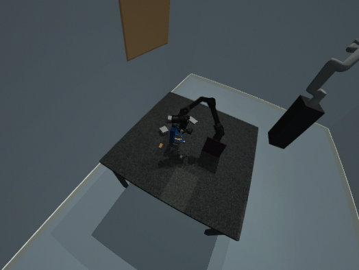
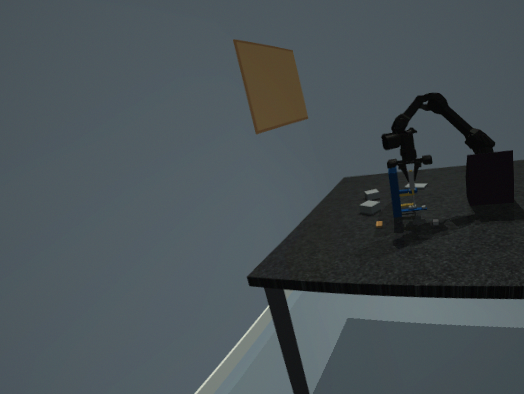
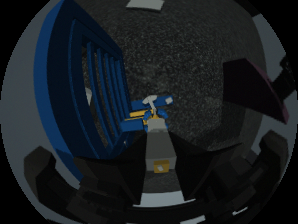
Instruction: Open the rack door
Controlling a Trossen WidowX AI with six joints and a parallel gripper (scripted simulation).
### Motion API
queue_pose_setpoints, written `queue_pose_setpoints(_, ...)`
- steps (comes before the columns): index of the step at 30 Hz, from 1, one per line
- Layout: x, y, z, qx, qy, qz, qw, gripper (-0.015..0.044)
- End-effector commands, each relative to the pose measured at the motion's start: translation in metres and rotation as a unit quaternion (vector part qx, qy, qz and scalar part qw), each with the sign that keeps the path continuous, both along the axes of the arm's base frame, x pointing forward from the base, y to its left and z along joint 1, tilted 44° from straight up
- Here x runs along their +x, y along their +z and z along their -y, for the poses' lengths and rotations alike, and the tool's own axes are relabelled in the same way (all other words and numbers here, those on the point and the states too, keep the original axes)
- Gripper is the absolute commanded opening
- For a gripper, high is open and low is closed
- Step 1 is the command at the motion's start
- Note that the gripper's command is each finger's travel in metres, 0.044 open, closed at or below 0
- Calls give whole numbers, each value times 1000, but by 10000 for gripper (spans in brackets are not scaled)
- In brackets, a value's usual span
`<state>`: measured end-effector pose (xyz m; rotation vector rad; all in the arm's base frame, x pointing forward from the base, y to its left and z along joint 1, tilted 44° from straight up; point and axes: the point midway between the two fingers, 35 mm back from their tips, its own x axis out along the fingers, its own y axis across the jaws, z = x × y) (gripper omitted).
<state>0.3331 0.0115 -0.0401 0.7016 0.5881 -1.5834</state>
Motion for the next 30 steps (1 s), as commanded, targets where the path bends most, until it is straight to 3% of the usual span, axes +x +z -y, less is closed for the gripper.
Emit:
queue_pose_setpoints(1, -6, 1, 2, 0, 26, -30, 999, 12)
queue_pose_setpoints(30, -53, 23, 20, 21, 234, -227, 945, 12)
